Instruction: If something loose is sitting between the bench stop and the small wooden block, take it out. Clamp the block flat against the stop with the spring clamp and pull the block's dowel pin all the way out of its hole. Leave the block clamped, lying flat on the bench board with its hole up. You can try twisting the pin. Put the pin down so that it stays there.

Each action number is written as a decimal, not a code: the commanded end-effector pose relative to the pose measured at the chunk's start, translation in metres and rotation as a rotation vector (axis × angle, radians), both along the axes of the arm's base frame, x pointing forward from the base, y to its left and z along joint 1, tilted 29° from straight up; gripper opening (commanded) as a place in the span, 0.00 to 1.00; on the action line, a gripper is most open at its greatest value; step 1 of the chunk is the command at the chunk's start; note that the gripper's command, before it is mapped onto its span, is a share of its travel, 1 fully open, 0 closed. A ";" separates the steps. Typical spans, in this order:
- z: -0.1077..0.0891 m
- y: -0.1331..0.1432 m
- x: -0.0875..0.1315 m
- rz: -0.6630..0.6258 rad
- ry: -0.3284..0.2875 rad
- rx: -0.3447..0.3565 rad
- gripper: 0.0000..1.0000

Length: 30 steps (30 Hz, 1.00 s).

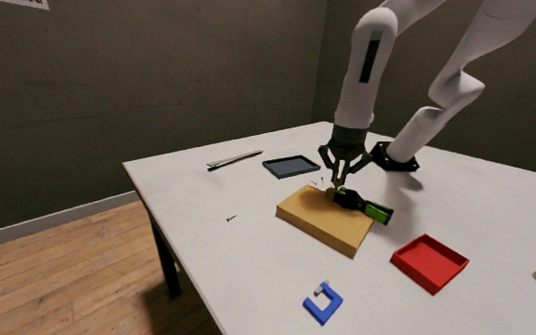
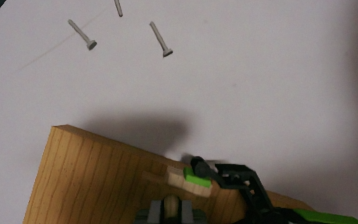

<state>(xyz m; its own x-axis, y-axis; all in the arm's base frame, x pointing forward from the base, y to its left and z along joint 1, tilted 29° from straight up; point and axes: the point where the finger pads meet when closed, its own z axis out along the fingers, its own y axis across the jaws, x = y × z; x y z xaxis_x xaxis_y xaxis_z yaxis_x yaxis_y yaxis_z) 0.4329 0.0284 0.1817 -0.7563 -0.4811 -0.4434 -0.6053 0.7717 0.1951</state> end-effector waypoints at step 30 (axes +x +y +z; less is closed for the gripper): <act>0.003 -0.002 0.003 0.116 -0.065 -0.038 0.10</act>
<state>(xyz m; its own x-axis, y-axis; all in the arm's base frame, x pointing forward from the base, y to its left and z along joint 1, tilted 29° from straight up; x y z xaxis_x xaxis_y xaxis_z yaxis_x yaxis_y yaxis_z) 0.4328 0.0284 0.1817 -0.6809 -0.5674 -0.4630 -0.6890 0.7106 0.1424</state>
